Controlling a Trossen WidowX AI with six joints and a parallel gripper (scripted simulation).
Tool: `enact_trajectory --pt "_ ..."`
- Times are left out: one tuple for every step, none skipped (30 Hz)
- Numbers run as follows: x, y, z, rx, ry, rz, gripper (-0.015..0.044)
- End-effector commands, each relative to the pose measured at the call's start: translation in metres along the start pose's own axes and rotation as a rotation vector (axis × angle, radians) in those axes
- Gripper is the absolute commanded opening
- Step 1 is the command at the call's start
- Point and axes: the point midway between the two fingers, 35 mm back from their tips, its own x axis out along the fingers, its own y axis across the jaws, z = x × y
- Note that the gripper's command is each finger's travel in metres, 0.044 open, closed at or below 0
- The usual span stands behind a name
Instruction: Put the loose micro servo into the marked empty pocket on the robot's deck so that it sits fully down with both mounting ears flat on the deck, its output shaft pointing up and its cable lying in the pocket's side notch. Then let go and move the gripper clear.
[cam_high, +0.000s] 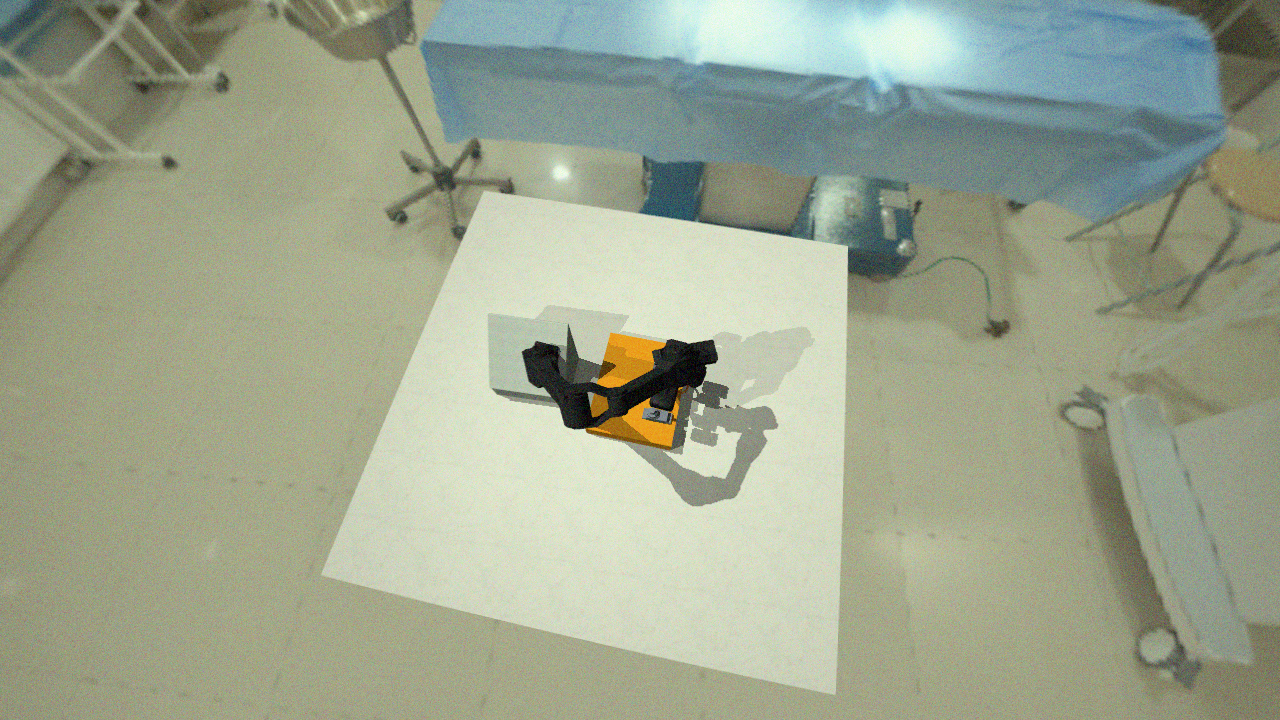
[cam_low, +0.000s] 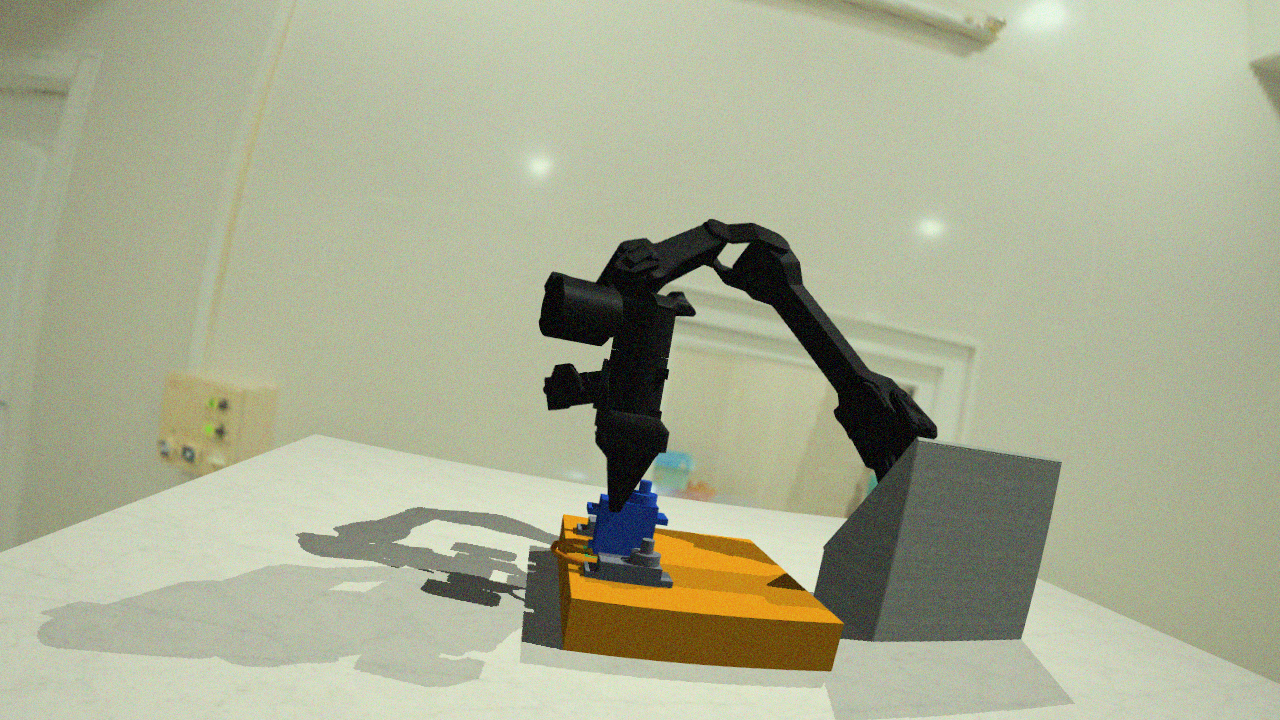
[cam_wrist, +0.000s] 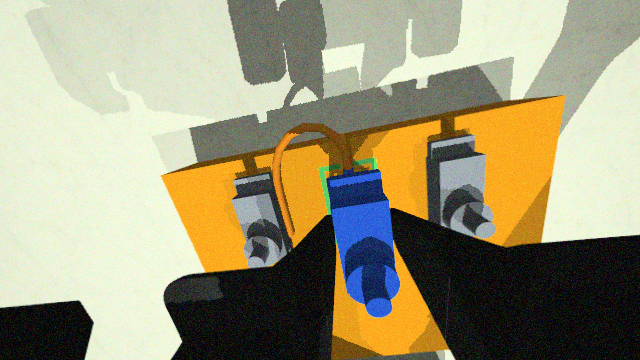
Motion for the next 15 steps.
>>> enact_trajectory --pt "0.003 0.001 0.0 -0.005 -0.005 -0.001 0.0" --pt "0.004 0.001 0.0 -0.005 -0.005 -0.001 0.0" --pt "0.005 0.001 0.0 -0.005 -0.005 -0.001 0.0" --pt "0.006 0.001 0.0 -0.005 -0.005 -0.001 0.0" --pt "0.008 0.001 0.0 -0.005 -0.005 -0.001 0.0" --pt "0.009 0.001 0.0 -0.005 -0.005 -0.001 0.0" --pt "0.01 0.001 0.0 -0.005 -0.005 -0.001 0.0" --pt "0.01 0.001 0.0 -0.005 -0.005 -0.001 0.0" --pt "0.012 0.001 0.0 -0.005 -0.005 -0.001 0.0" --pt "0.012 0.001 0.0 -0.005 -0.005 -0.001 0.0" --pt "0.013 0.001 0.0 -0.005 -0.005 -0.001 0.0" --pt "0.015 0.001 0.0 -0.005 -0.005 -0.001 0.0" --pt "0.016 0.001 0.0 -0.005 -0.005 -0.001 0.0" --pt "0.017 0.001 0.0 -0.005 -0.005 -0.001 0.0" --pt "0.018 0.001 0.0 -0.005 -0.005 -0.001 0.0"
